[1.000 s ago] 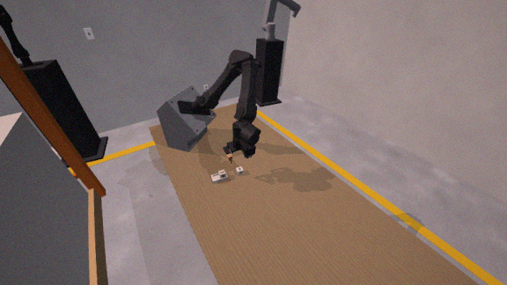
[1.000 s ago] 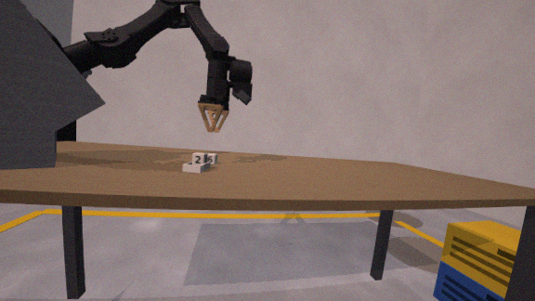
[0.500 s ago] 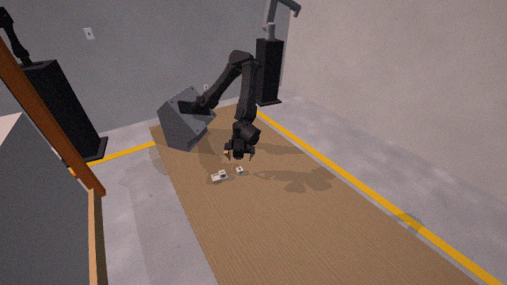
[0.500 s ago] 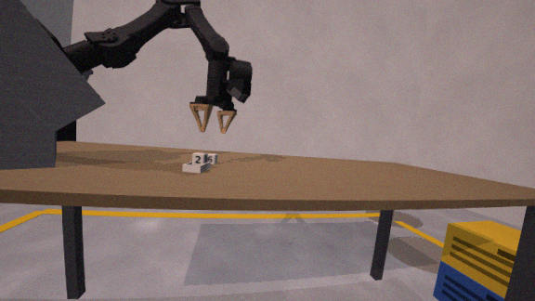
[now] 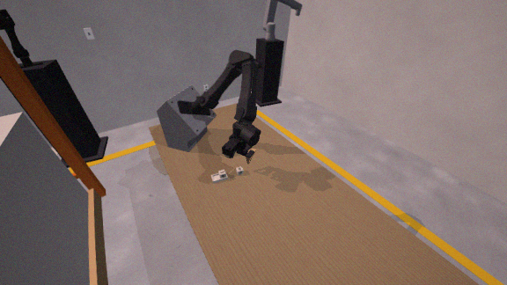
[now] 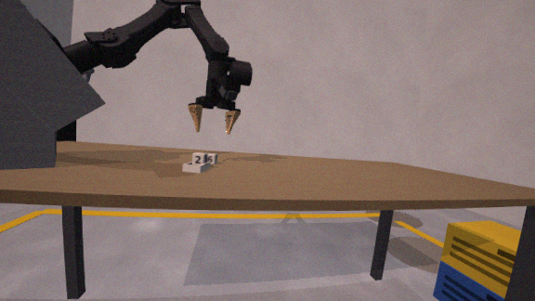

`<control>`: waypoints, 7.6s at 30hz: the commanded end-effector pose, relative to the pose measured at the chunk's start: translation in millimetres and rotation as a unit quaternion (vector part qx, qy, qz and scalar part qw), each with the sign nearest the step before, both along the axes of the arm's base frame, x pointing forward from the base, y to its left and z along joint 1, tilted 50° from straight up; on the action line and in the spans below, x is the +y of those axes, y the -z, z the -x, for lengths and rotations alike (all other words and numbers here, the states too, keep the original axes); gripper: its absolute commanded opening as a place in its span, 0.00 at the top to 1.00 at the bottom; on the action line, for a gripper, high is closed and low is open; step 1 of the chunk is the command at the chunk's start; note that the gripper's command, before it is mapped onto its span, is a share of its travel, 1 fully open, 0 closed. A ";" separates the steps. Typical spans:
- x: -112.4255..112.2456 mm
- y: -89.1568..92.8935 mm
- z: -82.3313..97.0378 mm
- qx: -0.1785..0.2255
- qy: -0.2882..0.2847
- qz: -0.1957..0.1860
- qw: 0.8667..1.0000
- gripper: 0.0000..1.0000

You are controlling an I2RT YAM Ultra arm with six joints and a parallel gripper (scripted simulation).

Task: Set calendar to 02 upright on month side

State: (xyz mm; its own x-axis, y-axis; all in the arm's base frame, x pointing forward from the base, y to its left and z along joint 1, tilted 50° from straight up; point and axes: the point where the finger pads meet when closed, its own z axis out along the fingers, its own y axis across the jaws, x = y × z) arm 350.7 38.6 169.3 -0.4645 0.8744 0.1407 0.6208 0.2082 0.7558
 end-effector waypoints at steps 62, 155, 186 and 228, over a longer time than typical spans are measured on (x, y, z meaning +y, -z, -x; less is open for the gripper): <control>-0.6 0.4 -0.9 0.144 0.216 -0.210 0.942 0.55; 21.9 33.9 -34.0 0.144 0.216 -0.211 0.942 0.55; 20.9 34.9 -33.7 0.144 0.216 -0.211 0.942 0.55; 20.0 36.2 -33.0 0.144 0.216 -0.211 0.942 0.55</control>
State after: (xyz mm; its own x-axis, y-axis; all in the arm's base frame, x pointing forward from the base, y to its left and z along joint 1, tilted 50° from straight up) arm 382.9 62.4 131.1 0.0295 0.8110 0.5842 0.7777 -0.3859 0.4963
